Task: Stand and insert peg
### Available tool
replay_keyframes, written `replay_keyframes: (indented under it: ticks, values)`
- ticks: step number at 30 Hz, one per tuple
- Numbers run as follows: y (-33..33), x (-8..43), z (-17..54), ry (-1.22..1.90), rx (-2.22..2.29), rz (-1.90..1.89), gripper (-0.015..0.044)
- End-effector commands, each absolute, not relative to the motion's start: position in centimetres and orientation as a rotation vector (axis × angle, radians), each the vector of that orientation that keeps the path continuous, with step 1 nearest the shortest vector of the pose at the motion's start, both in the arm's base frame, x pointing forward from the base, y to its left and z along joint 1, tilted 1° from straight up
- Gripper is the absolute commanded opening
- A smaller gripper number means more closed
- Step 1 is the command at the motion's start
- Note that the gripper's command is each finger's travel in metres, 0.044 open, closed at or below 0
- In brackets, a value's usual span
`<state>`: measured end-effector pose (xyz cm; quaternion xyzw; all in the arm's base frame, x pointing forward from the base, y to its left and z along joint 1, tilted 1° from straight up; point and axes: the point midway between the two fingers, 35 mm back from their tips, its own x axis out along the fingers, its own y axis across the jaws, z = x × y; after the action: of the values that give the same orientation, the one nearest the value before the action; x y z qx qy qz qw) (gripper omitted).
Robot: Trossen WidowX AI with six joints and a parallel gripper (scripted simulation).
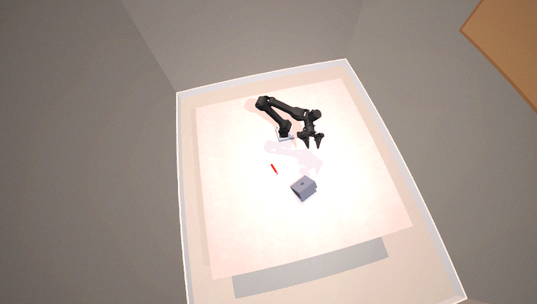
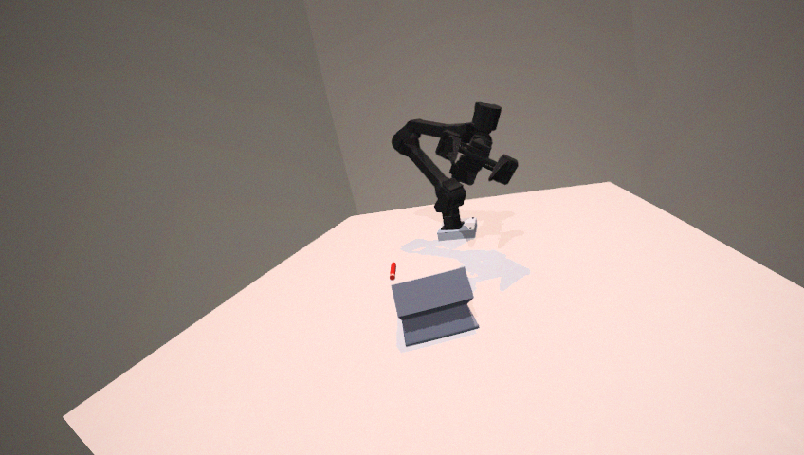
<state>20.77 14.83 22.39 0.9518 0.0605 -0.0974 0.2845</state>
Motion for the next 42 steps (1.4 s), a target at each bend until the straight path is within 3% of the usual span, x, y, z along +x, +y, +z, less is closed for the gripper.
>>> replay_keyframes:
  ticks: [1, 42]
  values:
    - [14.8, 20.8, 22.4, 0.162, 2.54, -0.262, 0.0426]
    - [10.0, 27.6, 18.1, 0.415, 1.169, -0.514, 0.044]
